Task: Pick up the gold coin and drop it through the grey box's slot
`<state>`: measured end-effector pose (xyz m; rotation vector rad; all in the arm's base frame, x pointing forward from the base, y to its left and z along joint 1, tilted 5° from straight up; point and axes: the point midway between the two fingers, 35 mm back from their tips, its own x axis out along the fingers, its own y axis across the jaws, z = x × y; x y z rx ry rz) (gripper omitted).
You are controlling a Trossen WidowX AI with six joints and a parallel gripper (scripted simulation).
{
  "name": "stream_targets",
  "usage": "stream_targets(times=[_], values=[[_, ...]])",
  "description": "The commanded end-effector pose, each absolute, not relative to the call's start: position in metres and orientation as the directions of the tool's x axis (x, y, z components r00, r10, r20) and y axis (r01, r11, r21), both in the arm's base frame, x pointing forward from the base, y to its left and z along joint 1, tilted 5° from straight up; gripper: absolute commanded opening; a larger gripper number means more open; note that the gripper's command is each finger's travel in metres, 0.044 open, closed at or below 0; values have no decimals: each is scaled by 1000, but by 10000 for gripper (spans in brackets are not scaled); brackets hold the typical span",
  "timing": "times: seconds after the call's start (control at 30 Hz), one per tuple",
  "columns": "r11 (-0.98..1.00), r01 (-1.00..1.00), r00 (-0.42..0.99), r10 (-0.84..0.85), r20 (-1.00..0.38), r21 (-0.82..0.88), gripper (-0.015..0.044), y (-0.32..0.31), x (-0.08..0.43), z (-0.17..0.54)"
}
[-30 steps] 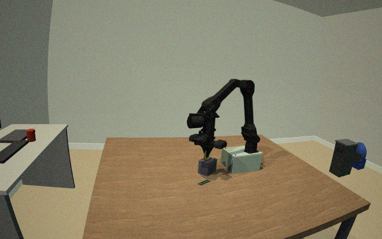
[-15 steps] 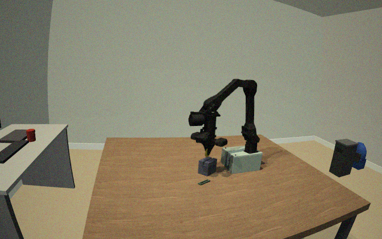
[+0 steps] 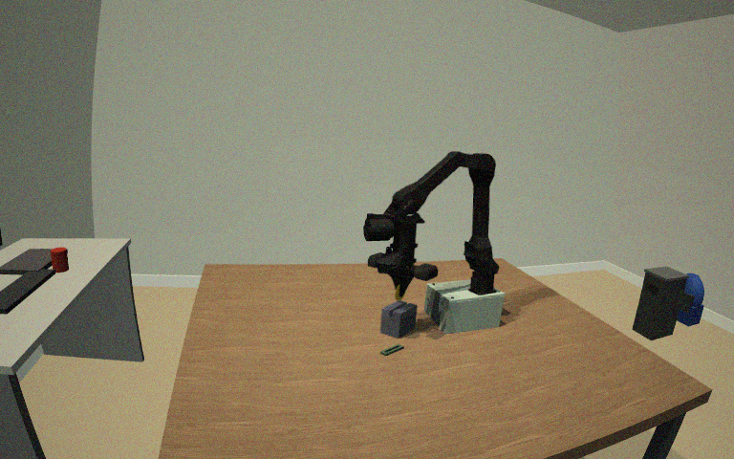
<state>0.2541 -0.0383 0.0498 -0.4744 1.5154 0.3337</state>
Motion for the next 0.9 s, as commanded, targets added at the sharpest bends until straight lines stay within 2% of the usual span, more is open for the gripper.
stream_targets(times=[0.0, 0.87], values=[[868, -489, 37, -83, -996, -90, 0, -38, 254, 50], [866, -492, 36, -83, -996, -90, 0, -42, 250, 47]])
